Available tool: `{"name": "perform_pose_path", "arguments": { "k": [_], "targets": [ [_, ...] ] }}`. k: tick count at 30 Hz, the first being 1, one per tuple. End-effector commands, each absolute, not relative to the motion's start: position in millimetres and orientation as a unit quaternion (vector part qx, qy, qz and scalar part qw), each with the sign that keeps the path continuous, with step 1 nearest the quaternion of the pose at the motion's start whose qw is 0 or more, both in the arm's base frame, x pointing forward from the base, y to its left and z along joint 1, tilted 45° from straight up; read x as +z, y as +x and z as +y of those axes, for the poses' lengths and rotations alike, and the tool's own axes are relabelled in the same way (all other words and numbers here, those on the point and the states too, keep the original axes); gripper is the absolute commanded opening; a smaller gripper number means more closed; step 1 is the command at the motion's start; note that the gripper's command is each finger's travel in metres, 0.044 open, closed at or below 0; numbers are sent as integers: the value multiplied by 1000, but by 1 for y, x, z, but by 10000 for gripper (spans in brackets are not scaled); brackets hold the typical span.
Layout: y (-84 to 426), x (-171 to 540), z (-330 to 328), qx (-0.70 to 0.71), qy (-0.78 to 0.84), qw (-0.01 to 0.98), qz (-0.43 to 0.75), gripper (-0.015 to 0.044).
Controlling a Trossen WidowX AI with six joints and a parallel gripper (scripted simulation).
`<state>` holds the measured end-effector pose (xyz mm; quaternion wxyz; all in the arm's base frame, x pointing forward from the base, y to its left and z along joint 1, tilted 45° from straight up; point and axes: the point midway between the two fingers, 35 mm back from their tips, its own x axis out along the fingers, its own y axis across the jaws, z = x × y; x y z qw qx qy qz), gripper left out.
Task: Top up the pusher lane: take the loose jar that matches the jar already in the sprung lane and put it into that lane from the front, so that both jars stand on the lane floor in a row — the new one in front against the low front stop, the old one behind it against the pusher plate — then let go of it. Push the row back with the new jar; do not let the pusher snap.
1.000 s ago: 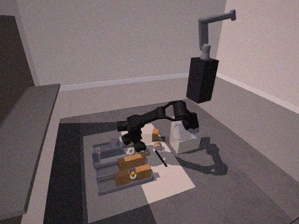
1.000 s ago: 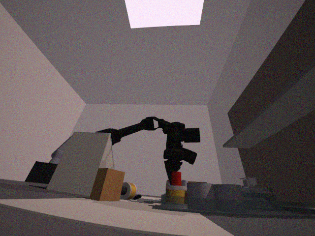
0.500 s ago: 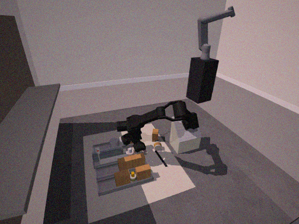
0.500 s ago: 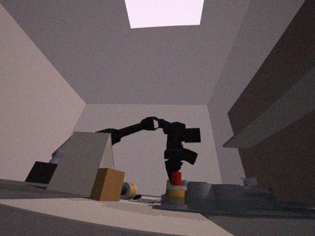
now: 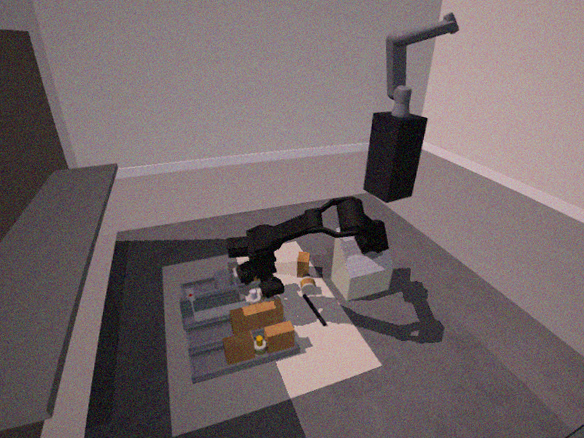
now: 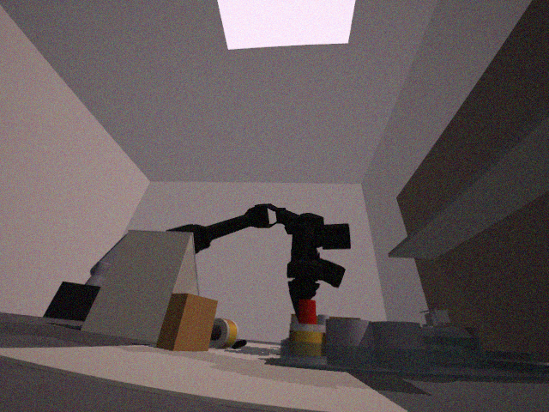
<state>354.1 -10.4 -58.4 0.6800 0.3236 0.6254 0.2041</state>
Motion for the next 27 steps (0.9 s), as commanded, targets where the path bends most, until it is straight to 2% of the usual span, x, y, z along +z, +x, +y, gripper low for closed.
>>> {"name": "perform_pose_path", "arguments": {
  "k": [1,27],
  "targets": [
    [361,-57,-11,207,323,687,617,0],
    [362,-63,-5,207,323,687,617,0]
  ]
}}
